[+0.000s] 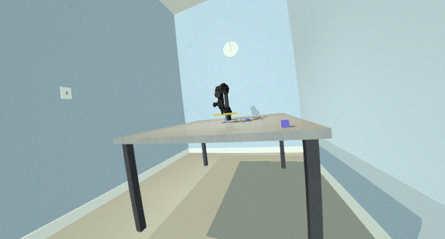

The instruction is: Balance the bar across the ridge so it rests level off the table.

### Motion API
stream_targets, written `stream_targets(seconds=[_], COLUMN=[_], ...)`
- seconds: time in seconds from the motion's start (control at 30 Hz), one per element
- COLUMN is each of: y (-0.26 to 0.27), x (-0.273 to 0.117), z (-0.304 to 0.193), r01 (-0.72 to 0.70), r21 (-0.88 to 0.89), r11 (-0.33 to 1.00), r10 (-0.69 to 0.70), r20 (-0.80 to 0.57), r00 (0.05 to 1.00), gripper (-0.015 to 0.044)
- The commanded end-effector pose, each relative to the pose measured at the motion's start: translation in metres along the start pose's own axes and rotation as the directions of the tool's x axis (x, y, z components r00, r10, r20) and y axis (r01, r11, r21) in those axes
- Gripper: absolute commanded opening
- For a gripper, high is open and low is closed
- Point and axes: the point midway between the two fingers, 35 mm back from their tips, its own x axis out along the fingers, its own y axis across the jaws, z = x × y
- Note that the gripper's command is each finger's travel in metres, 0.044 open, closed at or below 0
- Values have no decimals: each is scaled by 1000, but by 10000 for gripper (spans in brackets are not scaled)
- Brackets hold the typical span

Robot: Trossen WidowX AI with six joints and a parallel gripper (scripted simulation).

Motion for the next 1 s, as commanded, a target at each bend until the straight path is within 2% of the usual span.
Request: stream_targets(seconds=[0.0,0.97], y=[0,0], x=[0,3], z=[0,0], r01=[-1,-1], r21=[3,3], r11=[1000,1000], r10=[1,1], r20=[1,1], r00=[1000,1000], gripper=[0,0])
